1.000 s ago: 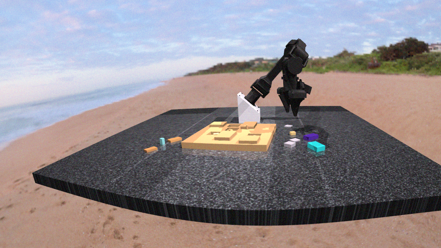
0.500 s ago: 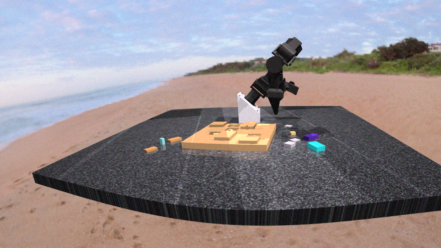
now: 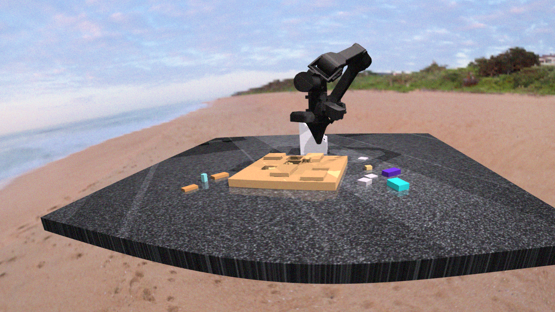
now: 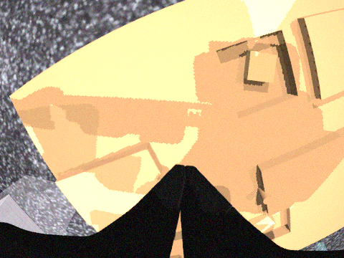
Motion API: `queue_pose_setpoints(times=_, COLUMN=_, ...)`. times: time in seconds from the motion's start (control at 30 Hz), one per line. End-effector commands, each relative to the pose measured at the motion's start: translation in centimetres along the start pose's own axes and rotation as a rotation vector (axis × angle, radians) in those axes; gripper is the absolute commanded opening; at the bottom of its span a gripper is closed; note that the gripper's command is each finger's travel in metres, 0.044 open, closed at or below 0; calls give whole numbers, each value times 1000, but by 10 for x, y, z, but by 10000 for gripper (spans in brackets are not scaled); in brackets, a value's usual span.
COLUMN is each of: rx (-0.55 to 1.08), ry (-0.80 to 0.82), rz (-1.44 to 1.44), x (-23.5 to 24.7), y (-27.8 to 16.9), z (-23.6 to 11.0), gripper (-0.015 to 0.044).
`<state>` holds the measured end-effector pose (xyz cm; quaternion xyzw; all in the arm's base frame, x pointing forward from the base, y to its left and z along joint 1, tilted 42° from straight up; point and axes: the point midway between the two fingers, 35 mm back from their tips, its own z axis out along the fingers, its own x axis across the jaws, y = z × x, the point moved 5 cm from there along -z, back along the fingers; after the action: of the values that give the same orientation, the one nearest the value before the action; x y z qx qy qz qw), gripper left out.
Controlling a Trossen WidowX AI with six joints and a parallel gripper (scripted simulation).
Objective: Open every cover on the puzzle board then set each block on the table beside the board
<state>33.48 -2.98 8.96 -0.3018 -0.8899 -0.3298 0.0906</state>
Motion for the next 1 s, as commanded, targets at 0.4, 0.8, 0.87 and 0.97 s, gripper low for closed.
queue_pose_setpoints(times=0.4, rx=-17, ry=22, rz=526, x=-31, y=-82, z=5, gripper=0)
queue_pose_setpoints(times=0.8, rx=-16, ry=28, rz=612, x=-35, y=-97, z=18, gripper=0)
queue_pose_setpoints(times=0.87, rx=-17, ry=28, rz=612, x=-35, y=-98, z=26, gripper=0)
queue_pose_setpoints(times=0.97, rx=-17, ry=28, rz=612, x=-34, y=-98, z=41, gripper=0)
